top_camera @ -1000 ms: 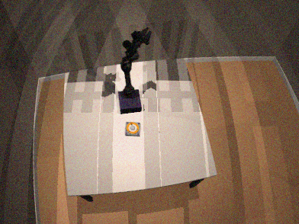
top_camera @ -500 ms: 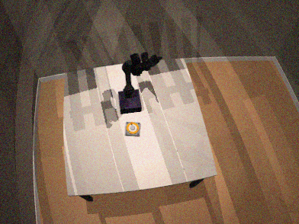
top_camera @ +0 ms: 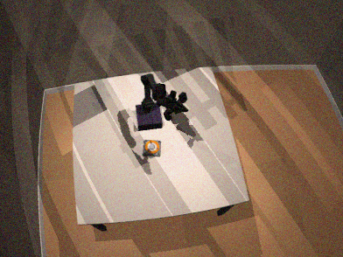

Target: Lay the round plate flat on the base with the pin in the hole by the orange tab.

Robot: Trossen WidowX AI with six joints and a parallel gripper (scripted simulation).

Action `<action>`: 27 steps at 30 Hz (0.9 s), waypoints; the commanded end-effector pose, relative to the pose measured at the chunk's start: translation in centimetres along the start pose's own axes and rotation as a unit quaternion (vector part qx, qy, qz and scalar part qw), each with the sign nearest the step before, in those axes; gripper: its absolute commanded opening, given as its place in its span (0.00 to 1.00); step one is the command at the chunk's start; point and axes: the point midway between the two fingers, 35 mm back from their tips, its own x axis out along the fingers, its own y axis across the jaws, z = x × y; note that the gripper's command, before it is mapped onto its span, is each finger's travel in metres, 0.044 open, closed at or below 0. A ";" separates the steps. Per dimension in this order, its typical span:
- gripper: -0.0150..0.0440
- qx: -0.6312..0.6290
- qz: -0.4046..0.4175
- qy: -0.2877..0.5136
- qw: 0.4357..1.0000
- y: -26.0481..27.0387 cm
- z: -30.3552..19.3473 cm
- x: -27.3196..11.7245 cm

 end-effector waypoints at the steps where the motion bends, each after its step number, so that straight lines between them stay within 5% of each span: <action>1: 0.25 0.041 -0.064 0.093 0.993 -3.4 -7.0 -0.5; 13: 0.25 0.123 -0.193 0.314 0.922 -8.2 -22.6 -6.7; 27: 0.25 0.194 -0.300 0.600 0.716 -7.1 -37.7 -23.0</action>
